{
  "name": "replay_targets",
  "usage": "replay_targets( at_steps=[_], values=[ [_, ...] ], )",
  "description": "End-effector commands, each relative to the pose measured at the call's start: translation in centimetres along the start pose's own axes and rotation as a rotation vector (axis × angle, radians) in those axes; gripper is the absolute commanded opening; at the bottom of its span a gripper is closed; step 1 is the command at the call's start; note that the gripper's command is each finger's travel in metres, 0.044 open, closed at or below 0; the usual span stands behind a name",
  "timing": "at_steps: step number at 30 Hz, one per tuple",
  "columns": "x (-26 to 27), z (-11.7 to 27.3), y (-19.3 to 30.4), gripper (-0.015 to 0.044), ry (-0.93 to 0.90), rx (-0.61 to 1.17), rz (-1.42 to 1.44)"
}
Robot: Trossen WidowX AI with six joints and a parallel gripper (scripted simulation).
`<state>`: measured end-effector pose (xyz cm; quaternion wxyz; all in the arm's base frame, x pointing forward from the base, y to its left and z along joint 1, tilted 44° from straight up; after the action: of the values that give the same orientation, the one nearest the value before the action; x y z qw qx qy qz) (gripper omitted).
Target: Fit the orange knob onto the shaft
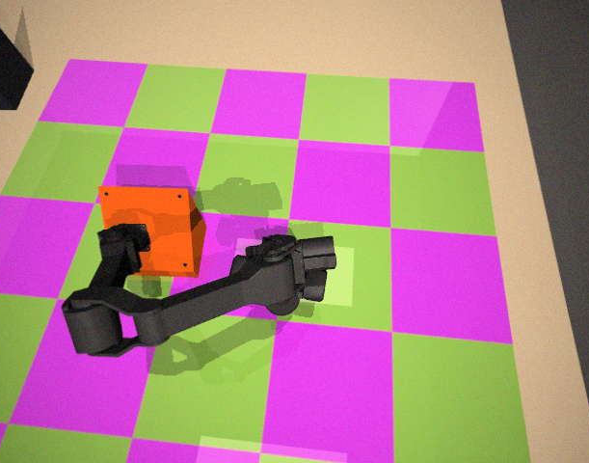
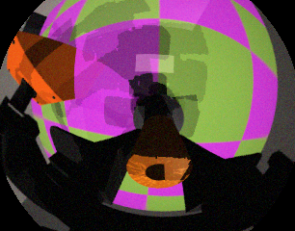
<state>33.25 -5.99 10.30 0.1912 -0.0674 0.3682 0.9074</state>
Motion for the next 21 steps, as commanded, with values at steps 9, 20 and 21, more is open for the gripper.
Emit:
replay_targets(
  at_steps=[9,20,21],
  values=[
    [-0.07,0.34,-0.08,0.0000,0.004,0.000,0.004],
    [-0.07,0.26,-0.14,0.0000,0.004,0.001,0.214],
    [-0.06,0.23,-0.14,0.0000,0.004,0.001,0.214]
  ],
)
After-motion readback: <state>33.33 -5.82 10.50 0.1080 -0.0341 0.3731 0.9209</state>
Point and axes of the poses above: the point midway between the two fingers, 35 mm back from their tips, its own z axis back along the fingers, its own x axis across the jaws, y = z × x, the point moved 3 cm from there along z, back along the fingers, and after that the axes turned 13 degrees about -z, right-handed, at the moved point
